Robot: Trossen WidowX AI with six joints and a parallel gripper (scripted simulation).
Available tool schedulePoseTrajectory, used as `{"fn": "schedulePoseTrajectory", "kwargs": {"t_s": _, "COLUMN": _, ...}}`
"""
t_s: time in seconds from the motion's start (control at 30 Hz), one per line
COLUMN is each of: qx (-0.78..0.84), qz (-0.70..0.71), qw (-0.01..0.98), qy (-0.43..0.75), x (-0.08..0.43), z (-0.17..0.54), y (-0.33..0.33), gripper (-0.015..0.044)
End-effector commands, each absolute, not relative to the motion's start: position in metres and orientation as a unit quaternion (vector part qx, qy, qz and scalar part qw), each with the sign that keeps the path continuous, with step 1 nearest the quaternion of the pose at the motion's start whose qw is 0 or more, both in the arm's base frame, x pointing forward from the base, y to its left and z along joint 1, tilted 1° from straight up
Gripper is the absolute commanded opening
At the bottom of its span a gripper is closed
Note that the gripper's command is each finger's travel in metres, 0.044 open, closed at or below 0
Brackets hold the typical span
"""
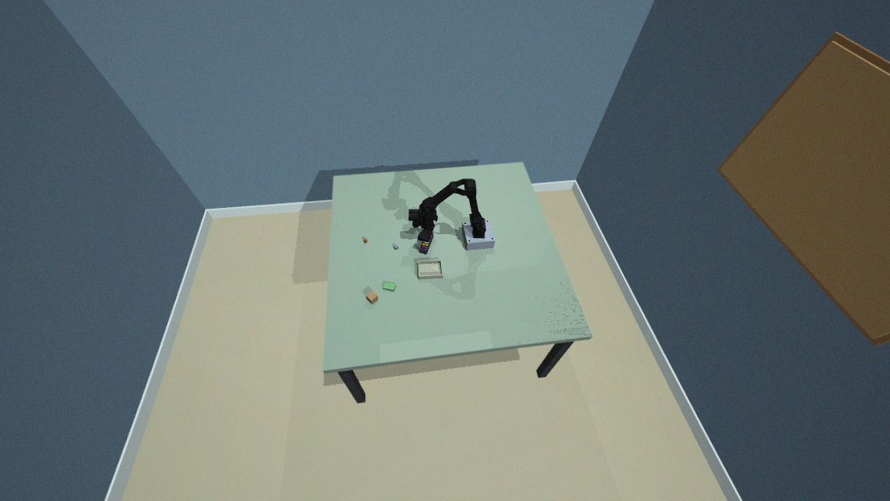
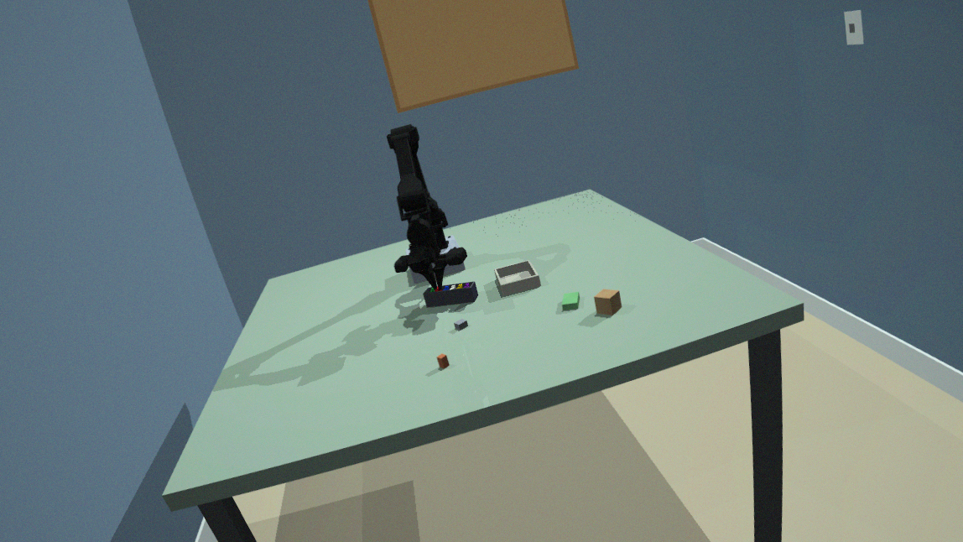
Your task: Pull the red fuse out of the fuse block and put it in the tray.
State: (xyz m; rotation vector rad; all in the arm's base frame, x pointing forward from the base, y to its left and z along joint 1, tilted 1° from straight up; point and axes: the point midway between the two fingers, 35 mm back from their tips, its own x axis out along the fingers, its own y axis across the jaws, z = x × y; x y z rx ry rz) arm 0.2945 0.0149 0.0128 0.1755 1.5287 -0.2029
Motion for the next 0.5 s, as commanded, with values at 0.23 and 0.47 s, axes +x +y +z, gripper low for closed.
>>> {"fn": "schedulePoseTrajectory", "kwargs": {"t_s": 0.23, "qx": 0.080, "qz": -0.090, "qw": 0.714, "qy": 0.689, "x": 0.2955, "z": 0.0194, "y": 0.0153, "gripper": 0.0000}}
{"fn": "schedulePoseTrajectory", "kwargs": {"t_s": 0.47, "qx": 0.080, "qz": -0.090, "qw": 0.715, "qy": 0.689, "x": 0.2955, "z": 0.0229, "y": 0.0154, "gripper": 0.0000}}
